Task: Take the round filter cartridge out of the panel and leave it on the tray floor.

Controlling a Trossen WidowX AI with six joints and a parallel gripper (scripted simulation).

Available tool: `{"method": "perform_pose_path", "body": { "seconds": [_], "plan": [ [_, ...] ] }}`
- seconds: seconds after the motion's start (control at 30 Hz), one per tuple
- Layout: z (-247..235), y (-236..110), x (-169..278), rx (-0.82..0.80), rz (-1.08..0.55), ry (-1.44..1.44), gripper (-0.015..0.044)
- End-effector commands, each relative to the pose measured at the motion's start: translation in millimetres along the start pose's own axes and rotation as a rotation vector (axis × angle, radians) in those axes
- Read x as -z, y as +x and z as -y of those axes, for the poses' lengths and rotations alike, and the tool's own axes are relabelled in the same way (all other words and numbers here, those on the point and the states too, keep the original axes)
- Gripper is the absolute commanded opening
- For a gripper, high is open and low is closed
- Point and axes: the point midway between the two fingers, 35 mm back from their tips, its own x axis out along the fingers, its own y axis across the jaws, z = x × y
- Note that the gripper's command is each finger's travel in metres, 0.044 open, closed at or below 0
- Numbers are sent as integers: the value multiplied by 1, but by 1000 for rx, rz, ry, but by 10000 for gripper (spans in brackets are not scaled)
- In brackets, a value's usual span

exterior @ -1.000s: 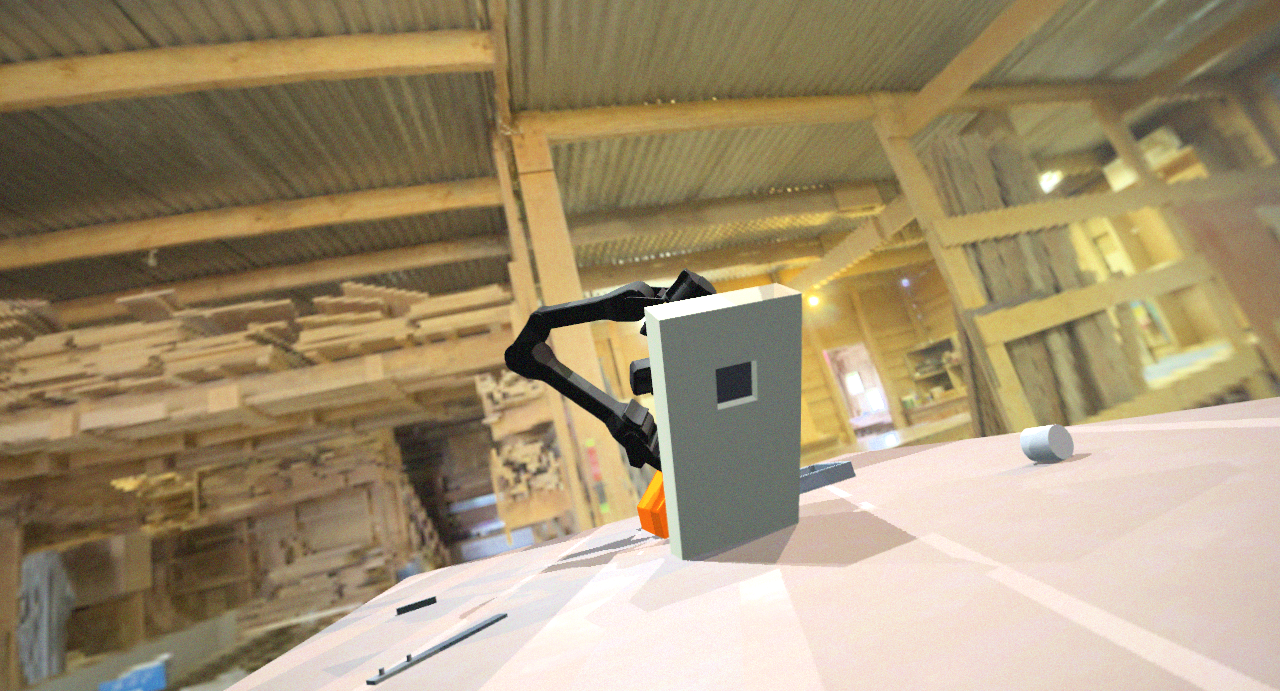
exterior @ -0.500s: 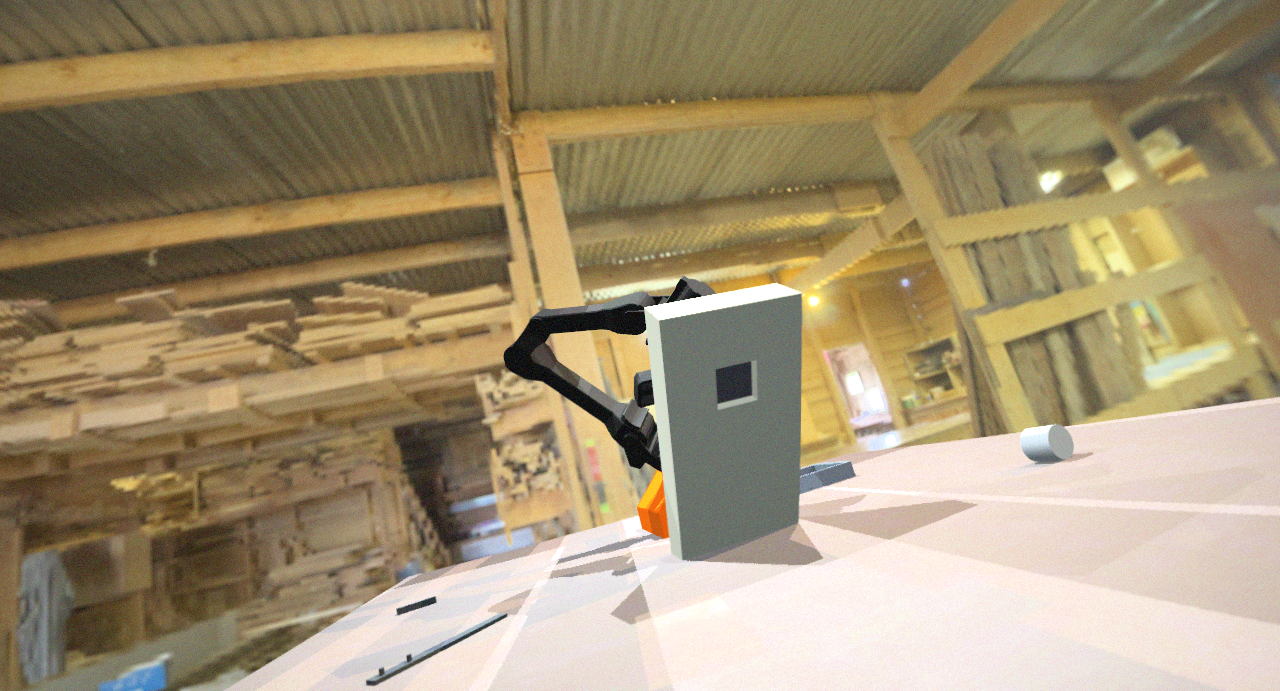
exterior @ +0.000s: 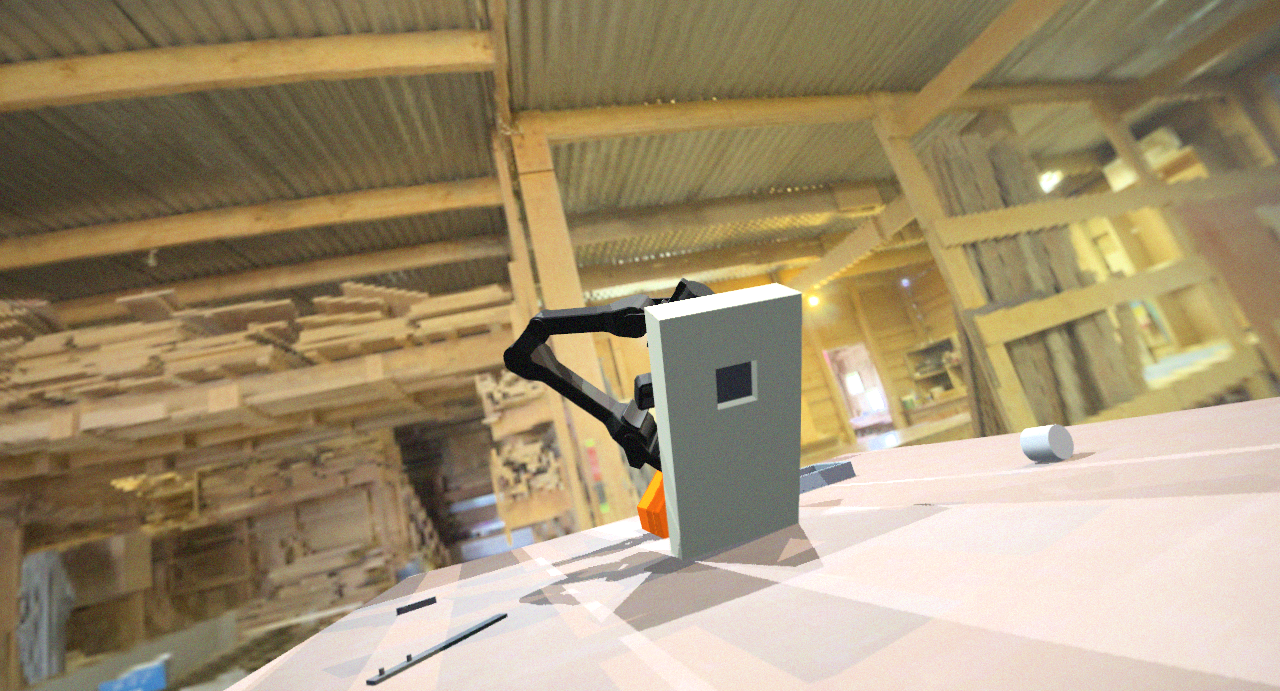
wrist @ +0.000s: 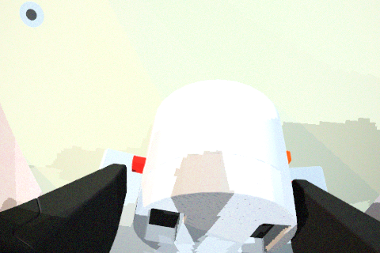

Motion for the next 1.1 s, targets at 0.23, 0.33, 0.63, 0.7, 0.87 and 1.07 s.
{"method": "perform_pose_path", "body": {
  "seconds": [0.23,0.33,0.63,0.7,0.87,1.07],
  "plan": [
    [0,0,0,0,0,2,139],
    [0,-1,-2,0,0,2,60],
    [1,-11,-23,6,2,-2,0],
    [-1,-18,-24,2,1,-2,0],
    [-4,-44,-27,-5,-3,-3,0],
    [-4,-77,-29,-4,-4,-4,0]
  ]
}}
